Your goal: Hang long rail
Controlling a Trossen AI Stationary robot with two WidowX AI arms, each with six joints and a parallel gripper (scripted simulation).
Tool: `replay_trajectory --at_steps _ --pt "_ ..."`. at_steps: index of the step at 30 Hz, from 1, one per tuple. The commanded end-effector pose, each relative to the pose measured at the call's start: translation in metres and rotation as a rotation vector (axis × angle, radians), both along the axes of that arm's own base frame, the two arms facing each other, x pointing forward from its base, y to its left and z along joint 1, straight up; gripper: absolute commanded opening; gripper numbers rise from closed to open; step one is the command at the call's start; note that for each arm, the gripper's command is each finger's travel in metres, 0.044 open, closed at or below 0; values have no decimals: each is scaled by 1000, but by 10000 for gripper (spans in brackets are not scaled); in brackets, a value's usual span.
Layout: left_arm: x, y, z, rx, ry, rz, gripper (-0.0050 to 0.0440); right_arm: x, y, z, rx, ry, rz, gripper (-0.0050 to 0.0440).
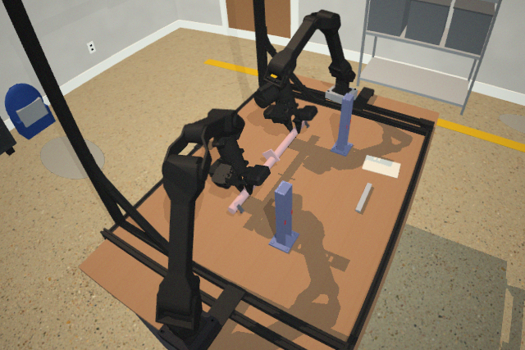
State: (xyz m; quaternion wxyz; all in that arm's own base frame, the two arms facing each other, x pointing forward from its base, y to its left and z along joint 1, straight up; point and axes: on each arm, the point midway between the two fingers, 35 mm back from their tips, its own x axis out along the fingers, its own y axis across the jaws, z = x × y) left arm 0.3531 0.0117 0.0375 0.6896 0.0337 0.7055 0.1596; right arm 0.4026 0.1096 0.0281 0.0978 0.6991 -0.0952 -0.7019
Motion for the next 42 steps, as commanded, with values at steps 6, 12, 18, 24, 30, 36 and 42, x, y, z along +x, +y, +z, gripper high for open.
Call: replay_trajectory --at_steps 6,12,18,24,30,36,42 --pt "0 -1 1 38 9 0 0 1 2 2 -40 -4 0 0" --pt "1 -4 0 105 23 0 0 1 4 1 -109 -2 0 0" --pt "2 -6 0 173 33 -3 0 1 7 1 -177 -4 3 0" --pt "2 -6 0 187 36 -3 0 1 7 1 -191 -4 3 0" --pt "2 -8 -2 245 50 -1 0 1 9 -1 -251 -1 1 0" --pt "3 -9 -2 306 61 -2 0 1 10 -1 -312 -1 2 0" --pt "3 -10 -3 330 64 -3 0 1 11 -2 -337 -2 3 0"
